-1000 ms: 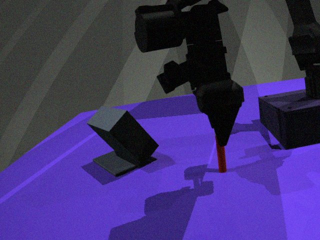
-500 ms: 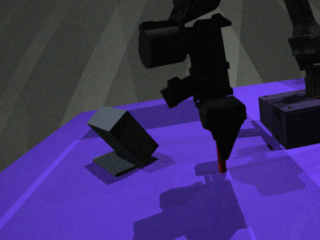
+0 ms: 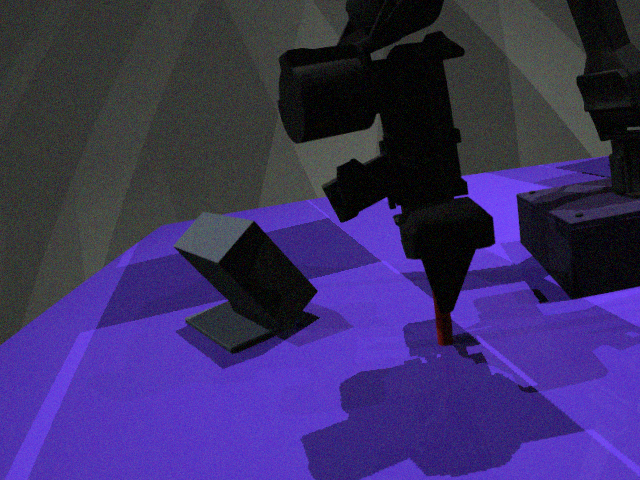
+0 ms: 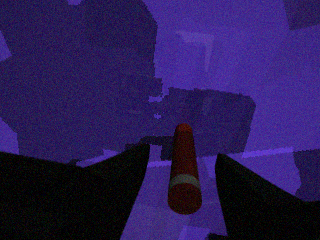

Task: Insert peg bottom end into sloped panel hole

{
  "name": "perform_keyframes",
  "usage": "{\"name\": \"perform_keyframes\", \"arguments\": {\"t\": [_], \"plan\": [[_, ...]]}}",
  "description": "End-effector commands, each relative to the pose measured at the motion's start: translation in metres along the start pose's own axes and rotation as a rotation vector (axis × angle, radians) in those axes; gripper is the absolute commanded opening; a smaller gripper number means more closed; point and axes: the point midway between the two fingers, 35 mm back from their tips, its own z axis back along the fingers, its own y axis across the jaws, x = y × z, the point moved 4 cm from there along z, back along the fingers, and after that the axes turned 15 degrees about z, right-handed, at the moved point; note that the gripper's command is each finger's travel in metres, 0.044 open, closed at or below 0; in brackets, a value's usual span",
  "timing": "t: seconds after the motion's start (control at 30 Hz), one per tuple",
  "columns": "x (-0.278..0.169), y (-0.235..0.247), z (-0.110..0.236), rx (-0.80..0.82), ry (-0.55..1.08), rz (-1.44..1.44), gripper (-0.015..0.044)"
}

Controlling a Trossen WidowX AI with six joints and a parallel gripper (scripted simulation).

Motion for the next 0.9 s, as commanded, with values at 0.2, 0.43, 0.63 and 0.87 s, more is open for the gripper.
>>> {"name": "perform_keyframes", "arguments": {"t": [0.2,0.43,0.63,0.87], "plan": [[0.0,0.0,0.001,0.001,-0.001,0.0,0.002],[0.001,0.0,0.005,0.0,-0.001,0.0,0.0],[0.002,0.001,0.033,-0.001,-0.002,0.002,0.0],[0.001,0.002,0.069,-0.003,-0.002,0.005,0.0]]}}
